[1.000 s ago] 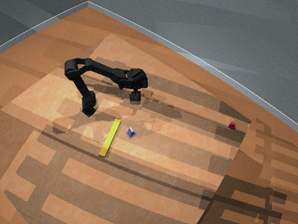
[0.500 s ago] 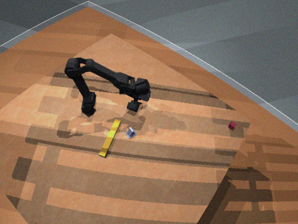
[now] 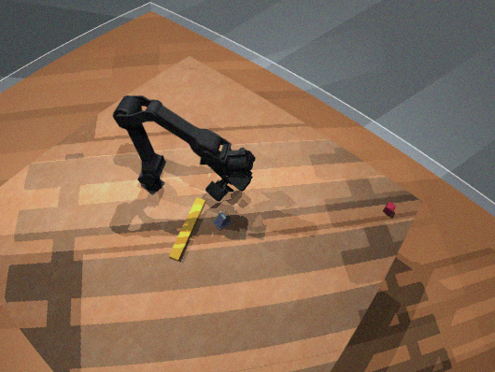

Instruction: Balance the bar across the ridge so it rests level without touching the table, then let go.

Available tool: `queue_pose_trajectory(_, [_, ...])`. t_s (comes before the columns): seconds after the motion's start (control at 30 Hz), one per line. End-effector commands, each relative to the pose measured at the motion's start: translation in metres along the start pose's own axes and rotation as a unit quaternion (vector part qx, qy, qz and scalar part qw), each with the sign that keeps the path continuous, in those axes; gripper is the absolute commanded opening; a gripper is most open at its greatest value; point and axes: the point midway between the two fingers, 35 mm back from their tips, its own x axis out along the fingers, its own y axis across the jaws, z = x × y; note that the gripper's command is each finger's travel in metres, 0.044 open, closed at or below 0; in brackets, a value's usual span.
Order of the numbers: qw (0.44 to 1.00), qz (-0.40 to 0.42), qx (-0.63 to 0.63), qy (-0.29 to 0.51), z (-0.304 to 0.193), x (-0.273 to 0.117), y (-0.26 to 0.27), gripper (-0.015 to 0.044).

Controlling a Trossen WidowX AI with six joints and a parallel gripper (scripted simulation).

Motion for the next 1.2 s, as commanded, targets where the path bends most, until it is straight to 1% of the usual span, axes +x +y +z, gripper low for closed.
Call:
queue_pose_trajectory(0.0, [0.998,-0.027,0.05,-0.01,0.013,-0.008,-0.019,0.0315])
queue_pose_trajectory(0.57, [0.966,-0.116,0.226,-0.037,0.04,-0.044,-0.092,0.0315])
queue_pose_trajectory(1.17, [0.892,-0.196,0.404,-0.053,0.04,-0.092,-0.166,0.0315])
